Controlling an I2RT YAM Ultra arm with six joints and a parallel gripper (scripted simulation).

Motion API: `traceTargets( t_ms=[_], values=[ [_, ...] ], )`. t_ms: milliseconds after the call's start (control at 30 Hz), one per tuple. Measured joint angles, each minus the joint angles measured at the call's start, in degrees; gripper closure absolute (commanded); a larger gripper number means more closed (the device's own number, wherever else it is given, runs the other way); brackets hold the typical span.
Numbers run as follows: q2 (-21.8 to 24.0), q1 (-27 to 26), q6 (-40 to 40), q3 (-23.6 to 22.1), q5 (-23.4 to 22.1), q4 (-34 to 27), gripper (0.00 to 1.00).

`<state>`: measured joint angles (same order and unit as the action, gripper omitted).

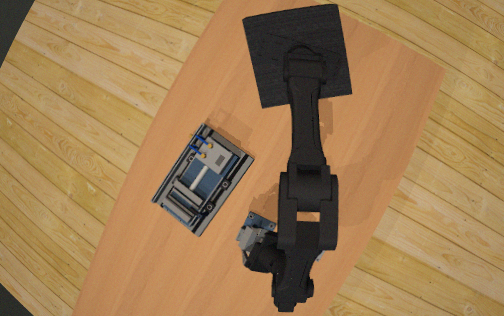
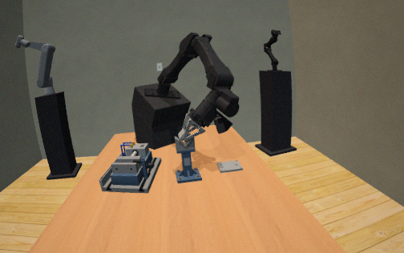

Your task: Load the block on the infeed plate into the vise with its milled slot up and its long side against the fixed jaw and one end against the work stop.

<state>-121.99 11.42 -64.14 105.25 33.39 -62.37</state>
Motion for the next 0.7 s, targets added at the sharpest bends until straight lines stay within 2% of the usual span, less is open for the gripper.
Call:
traceTargets(
  t_ms=[700],
  values=[
    [-1.03, -0.04, 0.2, -0.02, 1.22, 0.48, 1.0]
  ],
)
